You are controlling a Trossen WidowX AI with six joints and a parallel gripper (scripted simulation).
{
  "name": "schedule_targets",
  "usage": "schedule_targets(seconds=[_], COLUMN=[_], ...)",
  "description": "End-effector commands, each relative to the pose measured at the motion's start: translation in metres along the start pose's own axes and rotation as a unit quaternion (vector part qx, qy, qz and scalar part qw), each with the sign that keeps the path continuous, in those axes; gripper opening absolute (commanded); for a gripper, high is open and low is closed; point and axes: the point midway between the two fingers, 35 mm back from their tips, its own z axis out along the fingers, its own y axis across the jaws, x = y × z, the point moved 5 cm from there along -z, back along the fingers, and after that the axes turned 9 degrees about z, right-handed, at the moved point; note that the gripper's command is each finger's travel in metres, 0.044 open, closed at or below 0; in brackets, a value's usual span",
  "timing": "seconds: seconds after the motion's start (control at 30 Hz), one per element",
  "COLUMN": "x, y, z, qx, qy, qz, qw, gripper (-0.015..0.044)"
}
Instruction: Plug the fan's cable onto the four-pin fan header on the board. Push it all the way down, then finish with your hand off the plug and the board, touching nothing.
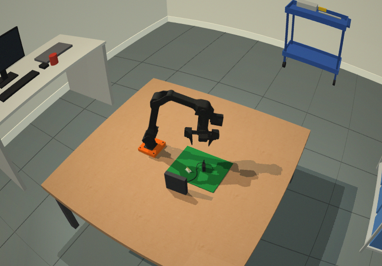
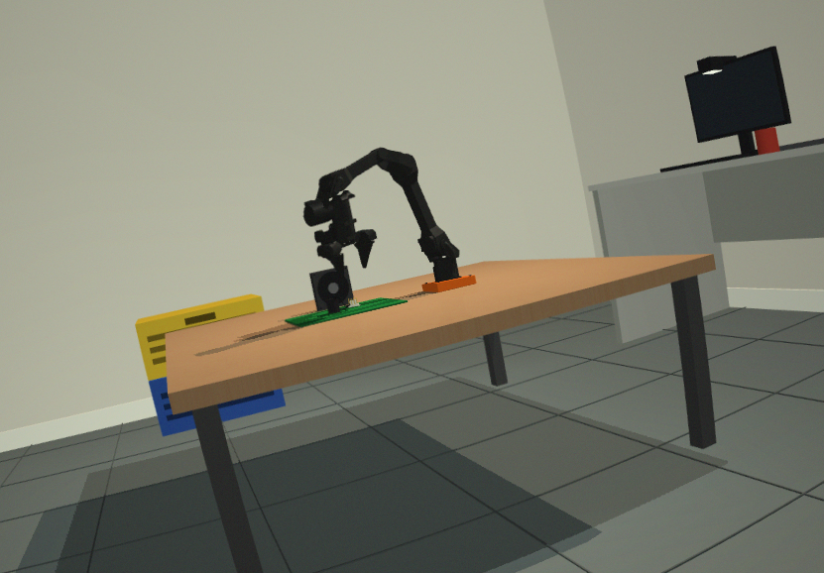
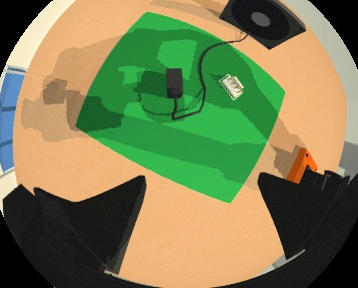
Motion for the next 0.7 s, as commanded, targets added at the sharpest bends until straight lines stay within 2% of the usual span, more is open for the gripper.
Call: schedule_targets(seconds=[0.0, 0.13, 0.33, 0.5, 0.67], x=[-0.005, -0.009, -0.009, -0.022, -0.037], y=[0.002, 0.003, 0.002, 0.007, 0.012], z=[-0.012, -0.019, -0.013, -0.019, -0.026], qx=[-0.032, -0.052, -0.036, -0.046, -0.056], qy=[0.034, 0.054, 0.039, 0.031, 0.020], qz=[-0.019, -0.031, -0.050, -0.269, -0.481], qw=[0.999, 0.997, 0.997, 0.962, 0.875], gripper=[0.0440, 0.0440, 0.0440, 0.0440, 0.0440])
